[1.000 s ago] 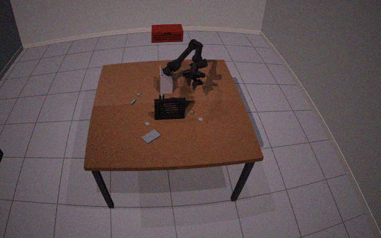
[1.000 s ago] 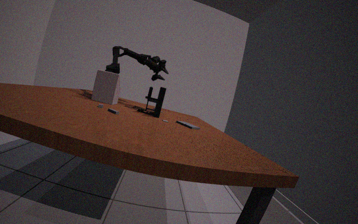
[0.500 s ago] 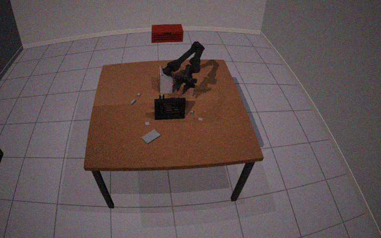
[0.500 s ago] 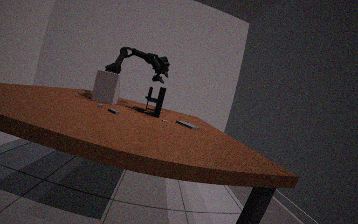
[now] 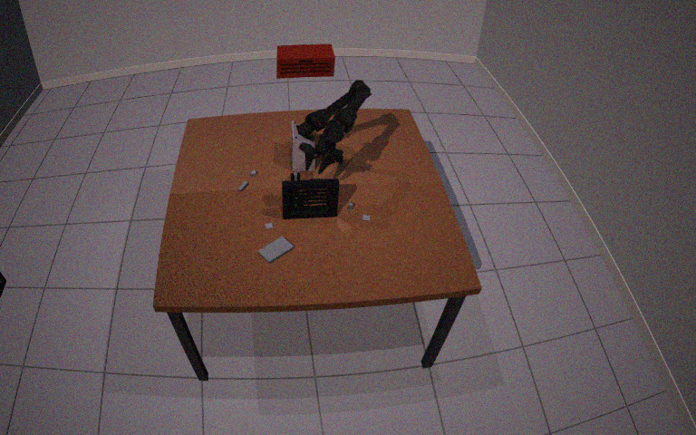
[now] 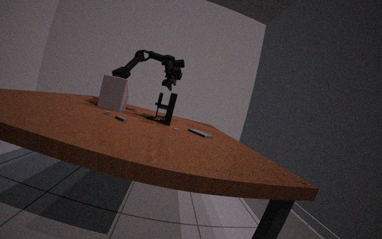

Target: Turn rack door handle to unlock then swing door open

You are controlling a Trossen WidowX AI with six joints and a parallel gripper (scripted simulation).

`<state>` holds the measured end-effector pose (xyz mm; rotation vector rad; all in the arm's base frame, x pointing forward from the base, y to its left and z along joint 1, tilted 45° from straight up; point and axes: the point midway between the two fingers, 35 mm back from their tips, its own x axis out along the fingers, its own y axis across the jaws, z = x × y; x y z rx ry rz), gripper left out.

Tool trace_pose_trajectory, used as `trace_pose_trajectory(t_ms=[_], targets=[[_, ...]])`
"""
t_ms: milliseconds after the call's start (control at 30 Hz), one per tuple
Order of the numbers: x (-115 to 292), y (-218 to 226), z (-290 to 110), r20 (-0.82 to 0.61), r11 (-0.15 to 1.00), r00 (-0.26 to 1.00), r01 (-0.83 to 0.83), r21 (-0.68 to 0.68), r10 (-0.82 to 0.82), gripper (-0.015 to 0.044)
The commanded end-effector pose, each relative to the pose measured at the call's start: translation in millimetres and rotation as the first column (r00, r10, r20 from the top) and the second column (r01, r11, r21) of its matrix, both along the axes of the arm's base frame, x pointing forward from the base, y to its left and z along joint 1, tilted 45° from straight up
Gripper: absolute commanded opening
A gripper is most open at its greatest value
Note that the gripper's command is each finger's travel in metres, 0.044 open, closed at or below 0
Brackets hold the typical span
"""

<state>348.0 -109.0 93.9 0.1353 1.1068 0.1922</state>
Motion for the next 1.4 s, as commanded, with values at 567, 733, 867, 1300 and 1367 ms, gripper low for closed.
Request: trace_pose_trajectory(t_ms=[567, 733, 867, 1300, 1367], targets=[[-32.3, -24.5, -54.7, -0.274, 0.932, 0.961, 0.06, 0.358, 0.044, 0.0298], [-40.5, -29.5, -64.3, -0.318, 0.888, 0.946, 0.1, 0.448, 0.054, 0.0298], [-46.4, -33.4, -70.7, -0.347, 0.847, 0.936, 0.135, 0.514, 0.061, 0.0298], [-44.2, -25.3, -81.9, -0.351, 0.839, 0.934, 0.142, 0.525, 0.062, 0.0298], [-43.5, -23.2, -84.3, -0.351, 0.839, 0.934, 0.142, 0.525, 0.062, 0.0298]])
